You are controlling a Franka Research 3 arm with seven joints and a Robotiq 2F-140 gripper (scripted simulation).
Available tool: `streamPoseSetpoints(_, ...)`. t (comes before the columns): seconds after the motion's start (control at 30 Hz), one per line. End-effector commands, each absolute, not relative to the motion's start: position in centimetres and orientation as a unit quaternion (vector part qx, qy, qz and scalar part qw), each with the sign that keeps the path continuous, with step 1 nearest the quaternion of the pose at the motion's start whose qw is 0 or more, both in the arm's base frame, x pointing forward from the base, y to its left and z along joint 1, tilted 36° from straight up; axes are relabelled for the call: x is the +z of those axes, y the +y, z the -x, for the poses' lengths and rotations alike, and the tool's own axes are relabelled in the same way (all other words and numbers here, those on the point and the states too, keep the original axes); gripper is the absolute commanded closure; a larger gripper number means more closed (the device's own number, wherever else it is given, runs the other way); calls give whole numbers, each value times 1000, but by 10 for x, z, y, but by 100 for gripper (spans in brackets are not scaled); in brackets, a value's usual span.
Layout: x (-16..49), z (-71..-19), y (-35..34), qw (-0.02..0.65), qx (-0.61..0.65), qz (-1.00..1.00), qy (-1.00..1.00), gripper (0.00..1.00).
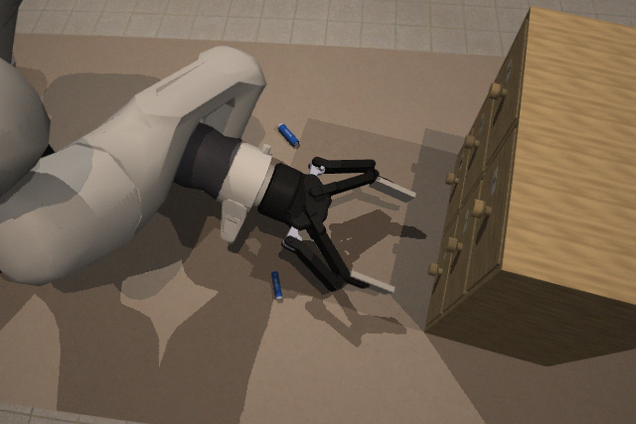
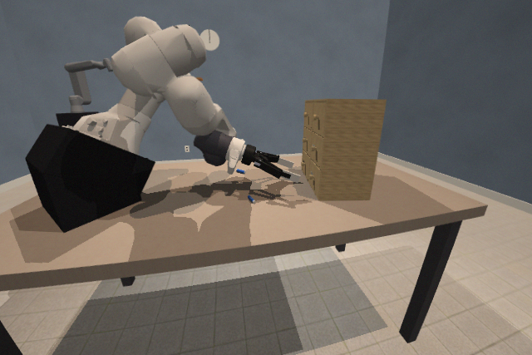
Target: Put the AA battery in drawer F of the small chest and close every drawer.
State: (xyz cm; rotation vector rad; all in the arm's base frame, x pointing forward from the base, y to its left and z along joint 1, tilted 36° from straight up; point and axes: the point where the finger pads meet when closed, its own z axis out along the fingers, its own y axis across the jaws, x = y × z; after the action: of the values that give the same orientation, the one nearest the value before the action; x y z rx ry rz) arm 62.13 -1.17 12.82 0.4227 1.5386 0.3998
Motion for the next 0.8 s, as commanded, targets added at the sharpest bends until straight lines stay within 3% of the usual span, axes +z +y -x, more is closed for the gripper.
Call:
streamPoseSetpoints(0.0, 135, -618, -16, 684, 178, -190, 681, 0)
streamPoseSetpoints(0.77, 200, -590, -53, 684, 178, -190, 681, 0)
